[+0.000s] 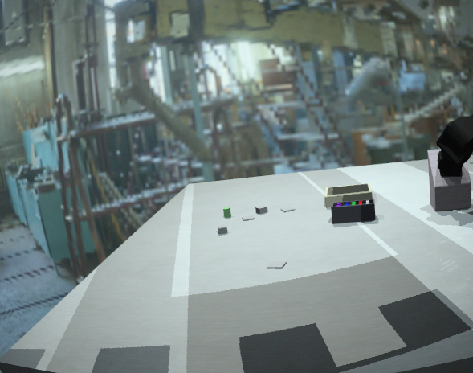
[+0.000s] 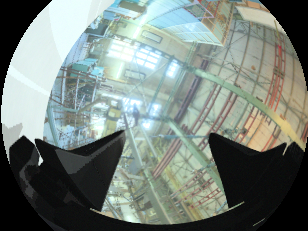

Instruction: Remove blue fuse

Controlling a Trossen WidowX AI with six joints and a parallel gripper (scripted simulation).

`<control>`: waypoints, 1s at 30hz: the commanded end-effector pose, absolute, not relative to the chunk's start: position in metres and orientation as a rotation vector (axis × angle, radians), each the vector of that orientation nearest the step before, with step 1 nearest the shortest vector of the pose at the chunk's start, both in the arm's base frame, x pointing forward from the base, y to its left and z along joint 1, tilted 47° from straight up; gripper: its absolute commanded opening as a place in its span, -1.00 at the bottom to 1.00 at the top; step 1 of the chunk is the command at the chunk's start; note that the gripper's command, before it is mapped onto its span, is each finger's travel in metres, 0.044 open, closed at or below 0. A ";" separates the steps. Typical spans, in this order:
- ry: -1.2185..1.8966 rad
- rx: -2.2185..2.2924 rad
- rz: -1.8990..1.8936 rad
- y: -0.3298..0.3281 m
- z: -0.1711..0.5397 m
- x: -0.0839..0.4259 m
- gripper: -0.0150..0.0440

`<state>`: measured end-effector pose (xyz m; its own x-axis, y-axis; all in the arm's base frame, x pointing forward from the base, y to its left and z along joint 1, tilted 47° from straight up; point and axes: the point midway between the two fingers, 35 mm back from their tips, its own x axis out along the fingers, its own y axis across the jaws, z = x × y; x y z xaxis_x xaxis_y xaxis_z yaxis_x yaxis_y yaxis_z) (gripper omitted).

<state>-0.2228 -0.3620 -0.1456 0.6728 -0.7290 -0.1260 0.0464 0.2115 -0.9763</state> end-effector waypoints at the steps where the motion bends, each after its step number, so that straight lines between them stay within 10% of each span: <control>1: 0.669 -1.262 -0.586 -0.362 -0.146 -0.222 0.78; 13: 0.476 -1.715 0.018 -0.413 -0.106 -0.053 -0.27; 30: -0.244 -2.257 0.788 -0.322 -0.051 0.196 -0.27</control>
<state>0.1541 -0.3554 -0.0608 0.8618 0.2638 -0.4332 -0.1852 -0.6314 -0.7530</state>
